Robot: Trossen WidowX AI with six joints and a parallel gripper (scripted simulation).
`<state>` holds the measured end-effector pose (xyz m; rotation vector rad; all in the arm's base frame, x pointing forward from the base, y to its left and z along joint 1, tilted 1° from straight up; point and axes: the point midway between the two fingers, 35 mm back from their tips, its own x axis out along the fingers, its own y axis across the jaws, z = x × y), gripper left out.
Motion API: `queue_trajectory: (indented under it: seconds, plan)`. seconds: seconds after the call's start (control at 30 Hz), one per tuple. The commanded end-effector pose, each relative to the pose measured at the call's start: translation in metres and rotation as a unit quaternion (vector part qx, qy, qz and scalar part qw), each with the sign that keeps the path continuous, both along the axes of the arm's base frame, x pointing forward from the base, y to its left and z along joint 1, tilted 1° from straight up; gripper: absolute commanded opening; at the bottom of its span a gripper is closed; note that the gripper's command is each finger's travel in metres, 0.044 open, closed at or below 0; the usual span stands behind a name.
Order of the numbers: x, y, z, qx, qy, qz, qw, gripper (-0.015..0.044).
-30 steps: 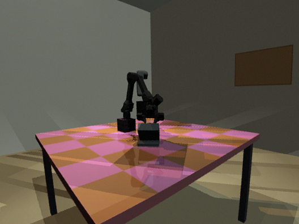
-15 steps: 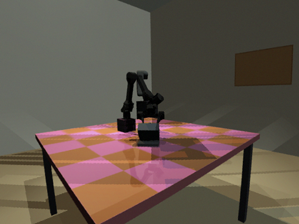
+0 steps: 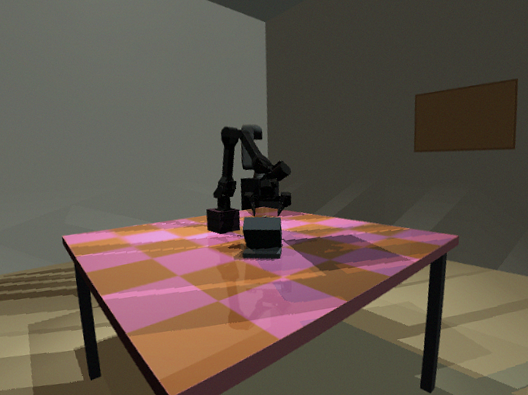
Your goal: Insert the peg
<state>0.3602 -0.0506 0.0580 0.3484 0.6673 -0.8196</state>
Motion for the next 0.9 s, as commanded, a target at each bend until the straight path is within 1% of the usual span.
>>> queue_trajectory:
  seconds: [0.0, 0.87]
  plan:
    - [-0.003, 0.004, 0.007, -0.001, -0.005, -0.002, 1.0, 0.044]
    - [-0.026, 0.032, 0.032, 0.0, -0.005, 0.001, 1.0, 0.044]
